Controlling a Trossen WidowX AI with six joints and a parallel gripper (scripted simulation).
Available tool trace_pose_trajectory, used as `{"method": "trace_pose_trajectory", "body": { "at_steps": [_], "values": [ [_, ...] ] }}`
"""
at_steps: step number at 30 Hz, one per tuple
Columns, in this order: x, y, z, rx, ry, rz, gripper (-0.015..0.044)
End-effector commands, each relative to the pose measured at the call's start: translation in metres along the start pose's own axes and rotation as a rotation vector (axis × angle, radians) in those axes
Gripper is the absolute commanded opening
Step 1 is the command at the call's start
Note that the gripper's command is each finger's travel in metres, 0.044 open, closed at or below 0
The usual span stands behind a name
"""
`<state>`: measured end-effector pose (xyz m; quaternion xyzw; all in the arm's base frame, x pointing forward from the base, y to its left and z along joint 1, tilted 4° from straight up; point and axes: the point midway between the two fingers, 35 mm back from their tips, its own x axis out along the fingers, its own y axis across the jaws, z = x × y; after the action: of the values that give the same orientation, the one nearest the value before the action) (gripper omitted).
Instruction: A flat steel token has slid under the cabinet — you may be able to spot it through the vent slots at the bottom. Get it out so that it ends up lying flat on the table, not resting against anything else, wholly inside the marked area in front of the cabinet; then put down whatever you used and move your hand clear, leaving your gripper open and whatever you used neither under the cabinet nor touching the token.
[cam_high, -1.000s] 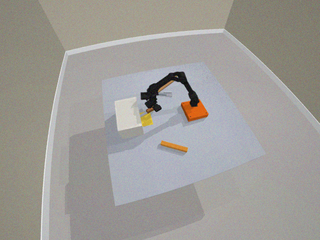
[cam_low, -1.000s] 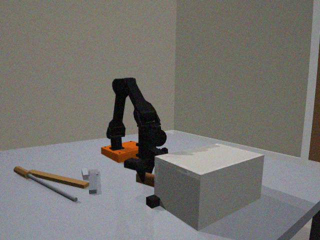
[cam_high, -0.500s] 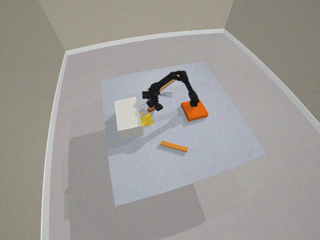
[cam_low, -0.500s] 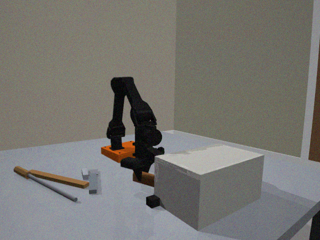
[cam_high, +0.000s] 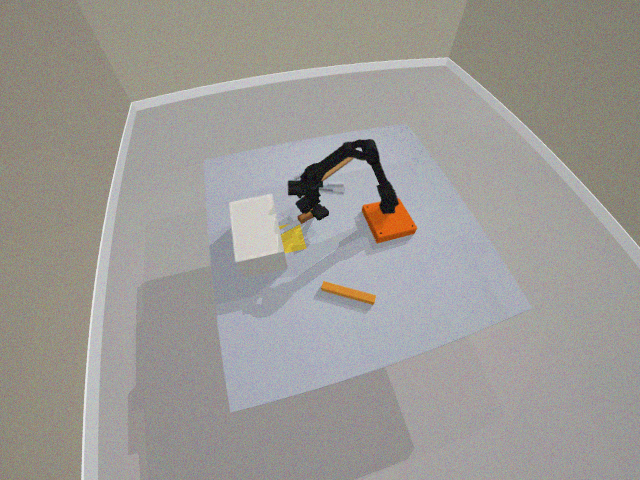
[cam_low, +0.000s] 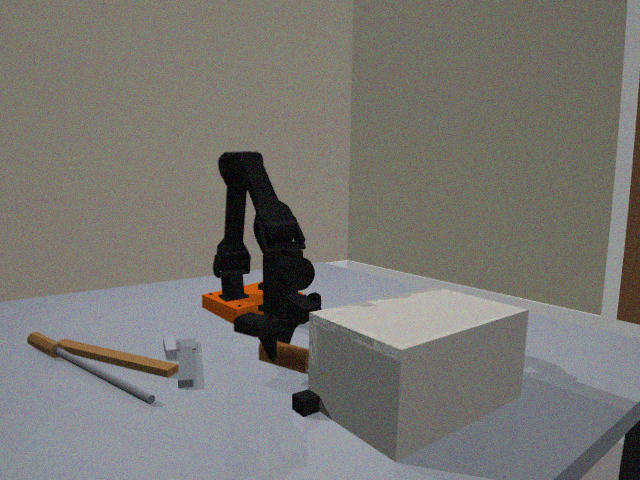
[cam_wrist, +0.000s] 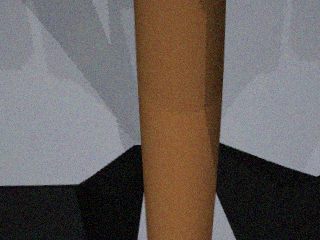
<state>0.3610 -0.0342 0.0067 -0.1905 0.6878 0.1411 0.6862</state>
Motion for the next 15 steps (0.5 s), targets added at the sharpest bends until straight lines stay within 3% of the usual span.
{"method": "trace_pose_trajectory", "body": {
  "at_steps": [1, 15],
  "values": [
    [0.001, 0.0, -0.007, 0.0, 0.003, 0.0, 0.0],
    [0.001, -0.001, -0.024, 0.0, 0.004, 0.0, 0.0]
  ]
}}
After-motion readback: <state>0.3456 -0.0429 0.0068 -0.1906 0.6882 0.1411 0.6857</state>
